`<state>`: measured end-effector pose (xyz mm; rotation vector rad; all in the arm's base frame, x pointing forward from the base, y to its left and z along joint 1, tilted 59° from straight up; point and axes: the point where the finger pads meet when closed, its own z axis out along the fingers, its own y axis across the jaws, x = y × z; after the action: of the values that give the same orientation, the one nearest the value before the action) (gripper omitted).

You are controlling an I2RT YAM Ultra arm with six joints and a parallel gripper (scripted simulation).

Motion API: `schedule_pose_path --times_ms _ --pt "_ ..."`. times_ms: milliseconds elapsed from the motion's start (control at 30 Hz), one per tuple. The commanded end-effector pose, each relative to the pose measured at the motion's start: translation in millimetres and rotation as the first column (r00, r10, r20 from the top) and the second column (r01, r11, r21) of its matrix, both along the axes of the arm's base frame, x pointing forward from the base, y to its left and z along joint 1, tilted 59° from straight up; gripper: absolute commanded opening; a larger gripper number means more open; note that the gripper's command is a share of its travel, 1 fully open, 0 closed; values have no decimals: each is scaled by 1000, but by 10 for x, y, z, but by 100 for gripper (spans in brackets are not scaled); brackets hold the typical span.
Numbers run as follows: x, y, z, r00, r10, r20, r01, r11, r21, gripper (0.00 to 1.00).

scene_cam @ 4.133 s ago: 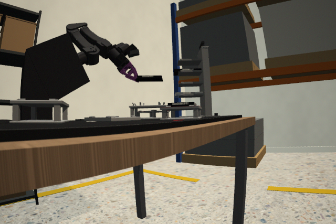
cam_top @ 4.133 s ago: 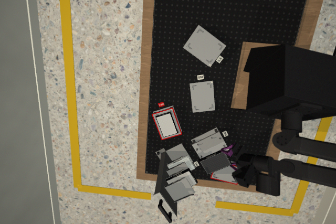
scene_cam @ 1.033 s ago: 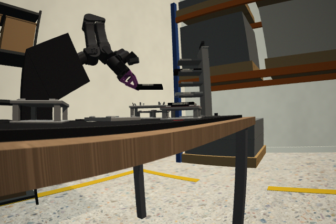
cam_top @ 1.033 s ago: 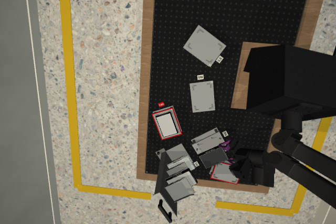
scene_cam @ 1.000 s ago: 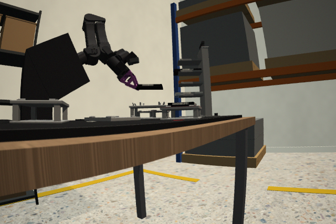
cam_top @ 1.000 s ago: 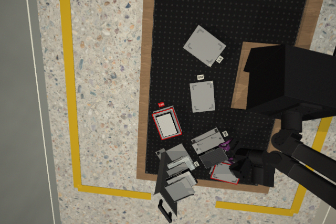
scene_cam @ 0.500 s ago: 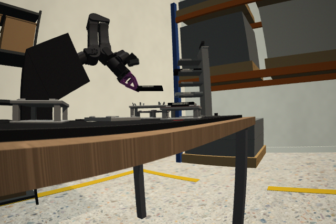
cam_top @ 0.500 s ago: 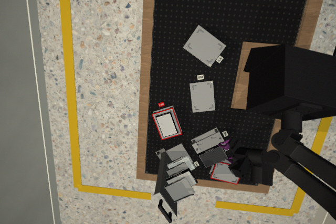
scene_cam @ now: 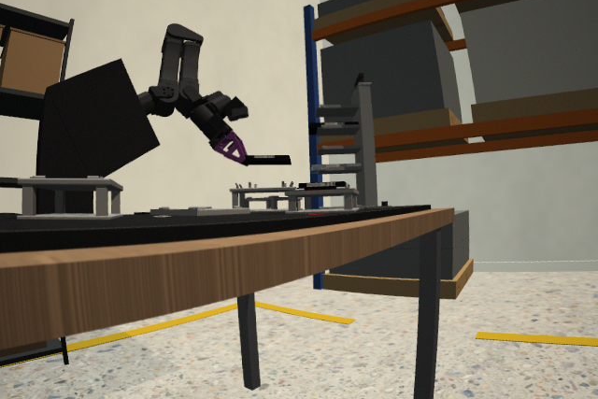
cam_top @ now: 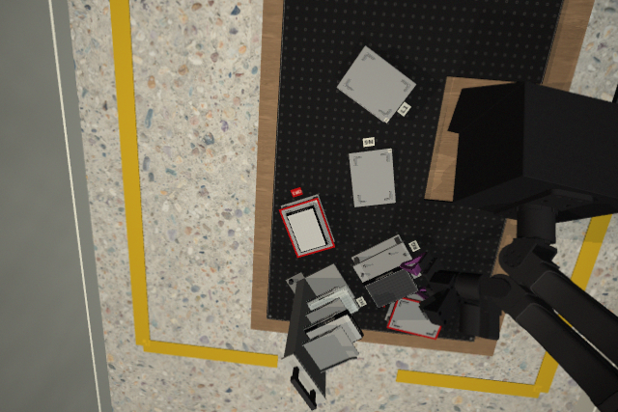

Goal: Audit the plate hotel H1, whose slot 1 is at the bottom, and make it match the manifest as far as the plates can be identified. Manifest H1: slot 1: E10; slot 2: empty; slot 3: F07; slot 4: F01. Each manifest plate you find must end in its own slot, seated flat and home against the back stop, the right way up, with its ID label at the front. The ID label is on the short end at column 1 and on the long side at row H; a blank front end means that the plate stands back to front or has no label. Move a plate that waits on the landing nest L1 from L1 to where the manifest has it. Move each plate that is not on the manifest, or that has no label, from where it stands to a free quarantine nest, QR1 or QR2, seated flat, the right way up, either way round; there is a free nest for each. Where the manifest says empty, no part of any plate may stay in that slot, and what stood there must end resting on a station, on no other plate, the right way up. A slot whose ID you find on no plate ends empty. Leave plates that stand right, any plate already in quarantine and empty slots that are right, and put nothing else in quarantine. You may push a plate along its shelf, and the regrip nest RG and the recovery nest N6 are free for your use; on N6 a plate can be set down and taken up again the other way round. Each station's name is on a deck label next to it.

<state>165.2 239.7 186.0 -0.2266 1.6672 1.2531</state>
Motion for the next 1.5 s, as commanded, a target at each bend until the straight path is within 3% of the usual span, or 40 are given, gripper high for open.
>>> schedule_pose_path --times_ms 0,1467 --pt "33 -28 94 1000 -24 20 23 999 33 86" --pt "57 152 2 999 -24 21 24 999 37 86"
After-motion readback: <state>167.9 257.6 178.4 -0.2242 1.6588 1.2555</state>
